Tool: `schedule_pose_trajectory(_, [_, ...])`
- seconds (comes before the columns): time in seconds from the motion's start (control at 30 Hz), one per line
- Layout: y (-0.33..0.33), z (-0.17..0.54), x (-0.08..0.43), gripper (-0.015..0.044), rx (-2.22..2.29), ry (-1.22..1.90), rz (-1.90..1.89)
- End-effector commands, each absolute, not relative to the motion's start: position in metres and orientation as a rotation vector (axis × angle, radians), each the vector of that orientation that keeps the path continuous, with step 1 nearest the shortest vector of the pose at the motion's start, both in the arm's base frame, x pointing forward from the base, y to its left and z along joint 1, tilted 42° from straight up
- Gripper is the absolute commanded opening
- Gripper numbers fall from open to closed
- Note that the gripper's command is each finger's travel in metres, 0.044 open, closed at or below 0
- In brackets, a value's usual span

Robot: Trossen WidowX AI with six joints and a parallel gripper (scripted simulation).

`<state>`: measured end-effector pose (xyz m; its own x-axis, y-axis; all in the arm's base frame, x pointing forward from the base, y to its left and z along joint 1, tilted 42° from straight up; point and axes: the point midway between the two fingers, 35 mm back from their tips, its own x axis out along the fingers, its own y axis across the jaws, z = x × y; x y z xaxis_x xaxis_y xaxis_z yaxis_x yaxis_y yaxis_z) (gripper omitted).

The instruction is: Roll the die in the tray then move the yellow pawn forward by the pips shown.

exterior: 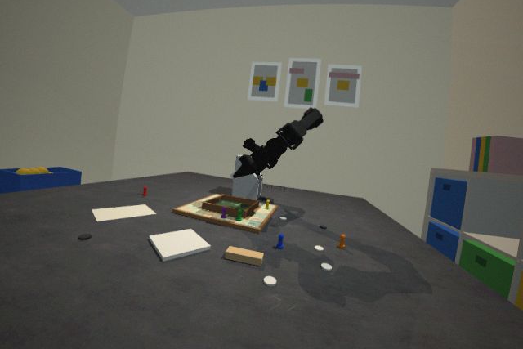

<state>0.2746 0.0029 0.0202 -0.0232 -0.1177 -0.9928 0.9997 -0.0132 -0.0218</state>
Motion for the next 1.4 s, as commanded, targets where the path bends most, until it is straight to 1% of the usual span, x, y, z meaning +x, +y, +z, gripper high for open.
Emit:
schedule_pose_trajectory(0.0, [0.003,0.021,0.275,0.0105,1.121,1.131,-1.286])
schedule_pose_trajectory(0.17, [0.001,0.023,0.275,0.0236,1.12,1.131,-1.287])
schedule_pose_trajectory(0.3, [-0.024,0.05,0.275,0.0341,1.112,1.133,-1.295])
schedule_pose_trajectory(0.37, [-0.024,0.05,0.275,0.0394,1.112,1.133,-1.295])
schedule_pose_trajectory(0.43, [-0.023,0.042,0.274,0.044,1.143,1.206,-1.279])
schedule_pose_trajectory(0.57, [-0.013,0.01,0.268,0.044,1.399,1.563,-1.096])
schedule_pose_trajectory(0.63, [-0.011,0.002,0.27,0.044,1.581,1.682,-0.943])
schedule_pose_trajectory(0.7, [-0.011,-0.001,0.272,0.044,1.714,1.726,-0.823])
schedule_pose_trajectory(0.77, [-0.011,-0.002,0.273,0.044,1.731,1.729,-0.807])
schedule_pose_trajectory(0.8, [-0.013,-0.002,0.27,0.044,1.647,1.706,-0.908])
schedule_pose_trajectory(0.83, [-0.013,-0.002,0.27,0.044,1.647,1.706,-0.908])
schedule_pose_trajectory(0.9, [-0.008,0.001,0.269,0.0387,1.598,1.718,-0.828])
schedule_pose_trajectory(1.13, [0.036,0.026,0.254,0.0204,1.049,1.703,-0.042])
schedule_pose_trajectory(1.37, [0.078,0.048,0.228,0.02,0.439,1.462,0.657])
